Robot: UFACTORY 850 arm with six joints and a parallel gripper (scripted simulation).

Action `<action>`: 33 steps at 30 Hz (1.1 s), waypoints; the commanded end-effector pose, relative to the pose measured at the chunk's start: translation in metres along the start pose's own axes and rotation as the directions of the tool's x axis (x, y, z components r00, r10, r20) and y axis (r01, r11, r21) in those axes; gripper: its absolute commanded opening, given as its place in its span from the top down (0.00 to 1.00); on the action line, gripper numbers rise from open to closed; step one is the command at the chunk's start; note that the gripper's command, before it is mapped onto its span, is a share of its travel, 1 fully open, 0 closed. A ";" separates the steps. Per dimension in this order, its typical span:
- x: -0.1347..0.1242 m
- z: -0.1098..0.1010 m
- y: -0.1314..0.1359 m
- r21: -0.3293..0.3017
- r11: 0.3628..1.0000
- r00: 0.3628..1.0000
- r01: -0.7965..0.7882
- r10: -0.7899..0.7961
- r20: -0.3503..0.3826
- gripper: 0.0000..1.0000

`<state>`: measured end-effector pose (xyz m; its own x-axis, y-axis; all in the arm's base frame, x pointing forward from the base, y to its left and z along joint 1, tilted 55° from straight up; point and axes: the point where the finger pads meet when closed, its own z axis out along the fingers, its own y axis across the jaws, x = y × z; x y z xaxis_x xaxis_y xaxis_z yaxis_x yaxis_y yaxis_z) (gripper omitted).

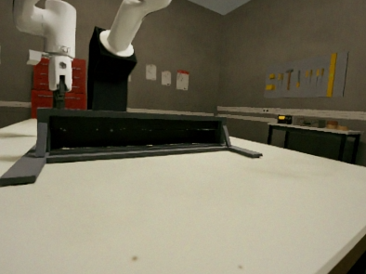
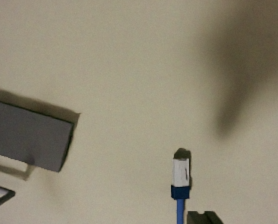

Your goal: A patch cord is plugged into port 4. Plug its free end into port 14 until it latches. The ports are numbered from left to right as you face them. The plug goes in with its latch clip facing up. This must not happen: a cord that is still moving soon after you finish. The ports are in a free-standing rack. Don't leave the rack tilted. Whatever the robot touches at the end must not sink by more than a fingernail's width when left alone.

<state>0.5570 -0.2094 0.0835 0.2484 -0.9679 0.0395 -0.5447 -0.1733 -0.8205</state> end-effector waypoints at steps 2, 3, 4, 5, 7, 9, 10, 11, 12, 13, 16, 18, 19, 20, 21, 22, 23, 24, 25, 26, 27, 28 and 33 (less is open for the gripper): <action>0.000 0.000 0.000 0.000 1.000 1.000 0.000 0.000 -0.001 1.00; 0.000 0.000 0.000 0.000 1.000 1.000 0.000 0.000 -0.001 1.00; 0.000 0.000 0.000 0.000 1.000 1.000 0.000 0.000 -0.001 1.00; 0.000 0.000 0.000 0.000 1.000 1.000 0.000 0.000 -0.001 1.00; 0.000 0.000 0.000 0.000 1.000 1.000 0.000 0.000 -0.001 1.00; 0.000 0.000 0.000 0.000 1.000 1.000 0.000 0.000 -0.001 1.00; 0.000 0.000 0.000 0.000 1.000 1.000 0.000 0.000 -0.001 1.00; 0.000 0.000 0.000 0.000 1.000 1.000 0.000 0.000 -0.001 1.00; 0.000 0.000 0.000 0.000 1.000 1.000 0.000 0.000 -0.001 1.00; 0.001 0.000 0.000 0.000 1.000 1.000 0.000 0.000 -0.001 1.00; 0.002 0.000 0.000 0.000 1.000 1.000 0.003 -0.003 -0.001 1.00; 0.003 0.000 0.000 0.000 1.000 1.000 0.004 -0.004 -0.001 1.00; 0.003 0.000 0.000 0.000 1.000 1.000 0.005 -0.005 -0.001 1.00; 0.003 0.000 0.000 0.000 1.000 1.000 0.005 -0.005 -0.001 1.00; 0.003 0.000 0.000 0.000 1.000 1.000 0.005 -0.005 -0.001 0.61; 0.003 0.000 0.000 0.000 1.000 1.000 0.005 -0.005 -0.001 0.61; 0.003 0.000 0.000 0.000 1.000 1.000 0.005 -0.005 -0.001 0.61; 0.003 0.000 0.000 0.000 1.000 1.000 0.005 -0.005 -0.001 0.61; 0.003 0.000 0.000 0.000 1.000 1.000 0.005 -0.005 -0.001 0.61; 0.003 0.000 0.000 0.000 1.000 1.000 0.005 -0.005 -0.001 0.61; 0.003 0.000 0.000 0.000 1.000 1.000 0.005 -0.005 -0.001 0.61; 0.003 0.000 0.000 0.000 1.000 1.000 0.005 -0.005 -0.001 0.61; 0.003 0.000 0.000 0.000 1.000 1.000 0.005 -0.005 -0.001 0.61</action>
<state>0.5580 -0.2124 0.0839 0.2511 -0.9670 0.0436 -0.5435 -0.1781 -0.8203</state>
